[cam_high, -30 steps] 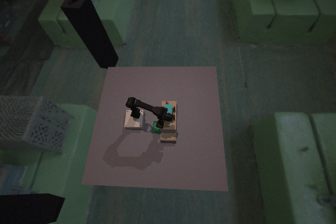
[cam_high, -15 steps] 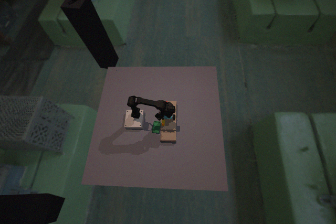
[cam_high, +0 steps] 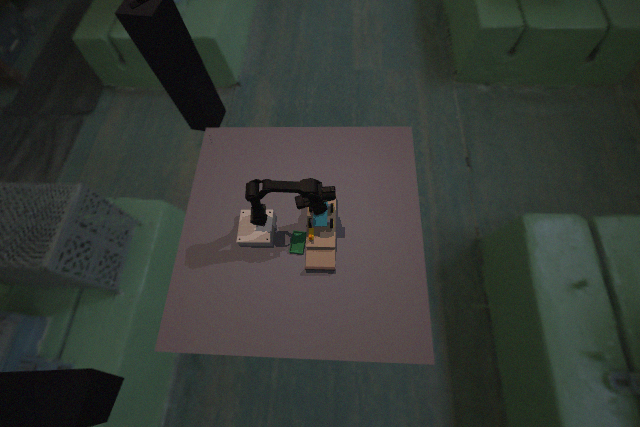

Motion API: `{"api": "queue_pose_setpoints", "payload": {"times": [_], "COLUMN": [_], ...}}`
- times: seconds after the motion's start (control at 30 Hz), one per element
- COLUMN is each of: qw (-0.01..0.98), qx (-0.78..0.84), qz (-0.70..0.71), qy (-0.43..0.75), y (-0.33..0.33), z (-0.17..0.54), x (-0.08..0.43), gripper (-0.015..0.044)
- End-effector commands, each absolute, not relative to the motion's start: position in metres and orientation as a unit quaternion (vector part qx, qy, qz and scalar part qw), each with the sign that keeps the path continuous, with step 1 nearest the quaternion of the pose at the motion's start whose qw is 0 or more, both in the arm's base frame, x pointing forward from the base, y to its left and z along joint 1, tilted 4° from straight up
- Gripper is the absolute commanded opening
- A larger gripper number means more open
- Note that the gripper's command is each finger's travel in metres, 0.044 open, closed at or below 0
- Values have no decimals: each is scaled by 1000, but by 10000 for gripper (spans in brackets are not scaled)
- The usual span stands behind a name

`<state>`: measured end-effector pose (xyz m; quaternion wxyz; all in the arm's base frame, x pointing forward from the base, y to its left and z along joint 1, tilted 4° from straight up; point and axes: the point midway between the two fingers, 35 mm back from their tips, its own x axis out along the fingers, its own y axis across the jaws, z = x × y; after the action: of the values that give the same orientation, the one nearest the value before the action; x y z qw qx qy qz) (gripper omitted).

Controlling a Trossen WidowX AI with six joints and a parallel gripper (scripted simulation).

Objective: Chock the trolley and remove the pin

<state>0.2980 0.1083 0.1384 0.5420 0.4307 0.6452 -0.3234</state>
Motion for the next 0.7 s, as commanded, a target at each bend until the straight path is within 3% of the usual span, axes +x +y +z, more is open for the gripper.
{"api": "queue_pose_setpoints", "payload": {"times": [0.0,0.67], "qw": [500,462], "qx": [474,505], "qz": [-365,-402], "qy": [626,609], "y": [128,146], "z": [143,135], "x": [296,291], "gripper": [190,190]}}
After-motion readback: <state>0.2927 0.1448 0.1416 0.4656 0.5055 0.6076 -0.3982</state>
